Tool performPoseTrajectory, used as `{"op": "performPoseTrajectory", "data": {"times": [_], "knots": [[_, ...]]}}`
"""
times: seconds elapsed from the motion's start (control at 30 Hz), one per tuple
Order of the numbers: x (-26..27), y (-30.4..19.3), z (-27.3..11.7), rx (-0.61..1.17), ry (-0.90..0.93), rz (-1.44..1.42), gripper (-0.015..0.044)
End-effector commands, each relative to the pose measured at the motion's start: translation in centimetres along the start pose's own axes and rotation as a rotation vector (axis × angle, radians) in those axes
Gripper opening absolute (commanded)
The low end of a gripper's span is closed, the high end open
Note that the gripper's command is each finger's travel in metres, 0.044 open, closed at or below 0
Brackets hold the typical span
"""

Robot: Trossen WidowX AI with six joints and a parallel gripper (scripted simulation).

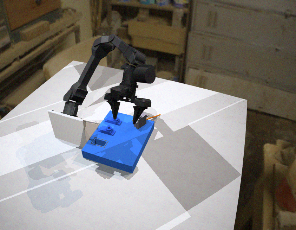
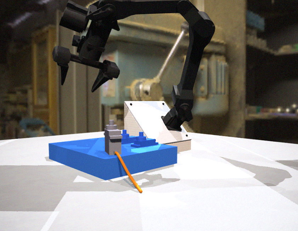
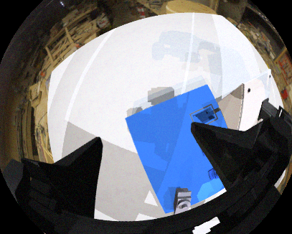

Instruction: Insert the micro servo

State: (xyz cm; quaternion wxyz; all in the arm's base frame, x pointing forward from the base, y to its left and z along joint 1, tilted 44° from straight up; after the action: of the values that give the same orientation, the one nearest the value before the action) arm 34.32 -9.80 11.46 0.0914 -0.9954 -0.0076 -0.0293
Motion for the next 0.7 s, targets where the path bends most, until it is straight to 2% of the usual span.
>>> {"op": "performPoseTrajectory", "data": {"times": [0.0, 0.47, 0.67], "knots": [[0.4, -2.8, -0.4, 0.104, -0.007, 0.019, 0.0440], [-0.1, -14.8, -3.0, 0.528, -0.152, 0.126, 0.0440], [-0.4, -16.0, -3.3, 0.569, -0.176, 0.141, 0.0440]]}}
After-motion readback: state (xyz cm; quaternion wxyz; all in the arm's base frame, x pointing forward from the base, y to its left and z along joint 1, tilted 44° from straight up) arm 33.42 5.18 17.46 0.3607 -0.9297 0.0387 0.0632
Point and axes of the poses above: the point midway between the two fingers, 35 mm back from their tips, its own z axis out along the fingers, its own x axis across the jaws, y = z × x, the point moved 4 cm from there along -z, back along the fingers, and after that the axes turned 9 degrees about -z, right-handed, at the moved point
